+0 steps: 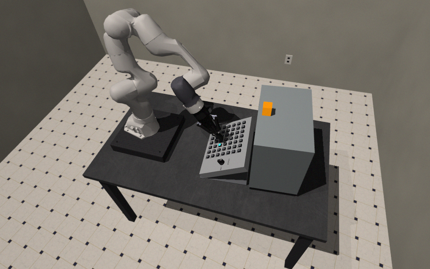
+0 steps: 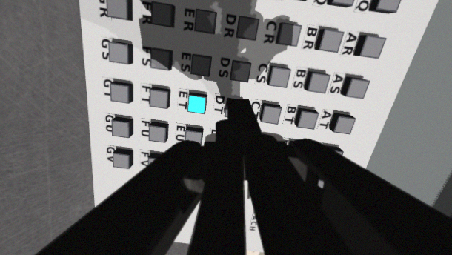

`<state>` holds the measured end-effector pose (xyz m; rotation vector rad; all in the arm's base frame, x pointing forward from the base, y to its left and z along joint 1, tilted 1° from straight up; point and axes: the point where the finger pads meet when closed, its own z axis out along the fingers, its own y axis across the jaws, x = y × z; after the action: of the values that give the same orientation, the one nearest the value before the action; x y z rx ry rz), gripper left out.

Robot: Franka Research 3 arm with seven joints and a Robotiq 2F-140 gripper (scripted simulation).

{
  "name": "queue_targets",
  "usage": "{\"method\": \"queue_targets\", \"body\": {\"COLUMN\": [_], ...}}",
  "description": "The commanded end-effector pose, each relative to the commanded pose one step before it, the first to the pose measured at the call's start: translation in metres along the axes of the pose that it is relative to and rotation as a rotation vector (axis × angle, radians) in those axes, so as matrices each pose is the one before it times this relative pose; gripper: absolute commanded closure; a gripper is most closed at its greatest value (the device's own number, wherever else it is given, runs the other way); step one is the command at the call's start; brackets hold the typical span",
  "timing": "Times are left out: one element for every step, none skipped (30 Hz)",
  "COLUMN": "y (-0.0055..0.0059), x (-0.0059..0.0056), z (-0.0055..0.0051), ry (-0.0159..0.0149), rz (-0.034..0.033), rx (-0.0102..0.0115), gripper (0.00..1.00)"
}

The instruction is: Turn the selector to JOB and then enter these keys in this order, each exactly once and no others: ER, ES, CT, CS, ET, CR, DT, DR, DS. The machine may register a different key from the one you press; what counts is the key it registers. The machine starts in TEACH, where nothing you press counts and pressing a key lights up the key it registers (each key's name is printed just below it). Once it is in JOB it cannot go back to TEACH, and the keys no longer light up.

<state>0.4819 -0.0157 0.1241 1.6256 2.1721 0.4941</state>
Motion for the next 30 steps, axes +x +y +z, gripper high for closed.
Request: {"method": "queue_targets", "body": {"y": [-0.00117, -0.00047, -0.00051, -0.00055, -0.00057, -0.00059, -0.00061, -0.00059, 0.0, 0.0, -0.00159, -0.00071, -0.00071, -0.00071, -0.00072, -0.00068, -0.00071, -0.00073, -0.00076, -0.00079, -0.00081, -0.00084, -0.00086, -0.00084, -0.00084, 0.0, 0.0, -0.00234, -0.00099, -0.00097], "x": [-0.00416, -0.00164, -0.00164, -0.00162, -0.00158, -0.00153, -0.00148, -0.00144, 0.0, 0.0, -0.00377, -0.00147, -0.00139, -0.00132, -0.00129, -0.00128, -0.00127, -0.00126, -0.00125, -0.00123, -0.00122, -0.0012, -0.00119, -0.00118, -0.00117, 0.0, 0.0, -0.00311, -0.00119, -0.00112], "z": [0.00029, -0.0002, -0.0002, -0.0002, -0.0002, -0.0002, -0.0002, -0.00018, 0.0, 0.0, -0.00048, -0.00019, -0.00019, -0.00018, -0.00018, -0.00017, -0.00017, -0.00017, -0.00017, -0.00017, -0.00018, -0.00018, -0.00018, -0.00017, -0.00016, 0.0, 0.0, -0.00045, -0.00018, -0.00018], "ry": [0.01681, 0.0, 0.0, 0.0, 0.0, 0.0, 0.0, 0.0, 0.0, 0.0, 0.00001, 0.0, 0.0, 0.0, -0.00001, 0.00001, 0.00001, 0.0, 0.0, 0.0, 0.0, 0.0, -0.00001, 0.0, 0.00001, 0.0, 0.0, 0.00001, 0.0, 0.0], "rz": [-0.16648, -0.01682, -0.01693, -0.01681, -0.01646, -0.01608, -0.01567, -0.01533, 0.0, 0.0, -0.04031, -0.01603, -0.01528, -0.01467, -0.0144, -0.01432, -0.01432, -0.01436, -0.01438, -0.01437, -0.01437, -0.01434, -0.0143, -0.01425, -0.01423, 0.0, 0.0, -0.03829, -0.01514, -0.01449], "rx": [-0.00918, -0.00001, -0.00001, 0.0, 0.0, 0.00001, 0.00001, -0.00001, 0.0, 0.0, -0.00002, 0.0, 0.00001, 0.00001, 0.00001, -0.00002, -0.00001, -0.00001, 0.0, 0.0, 0.00001, 0.00001, 0.00002, -0.00001, -0.00002, 0.0, 0.0, -0.00003, 0.0, 0.00001], "gripper": [0.9, 0.9, 0.9, 0.9, 0.9, 0.9, 0.9, 0.9, 0.9, 0.9, 0.9, 0.9, 0.9, 0.9, 0.9, 0.9, 0.9, 0.9, 0.9, 0.9, 0.9, 0.9, 0.9, 0.9, 0.9, 0.9, 0.9, 0.9, 0.9, 0.9]}}
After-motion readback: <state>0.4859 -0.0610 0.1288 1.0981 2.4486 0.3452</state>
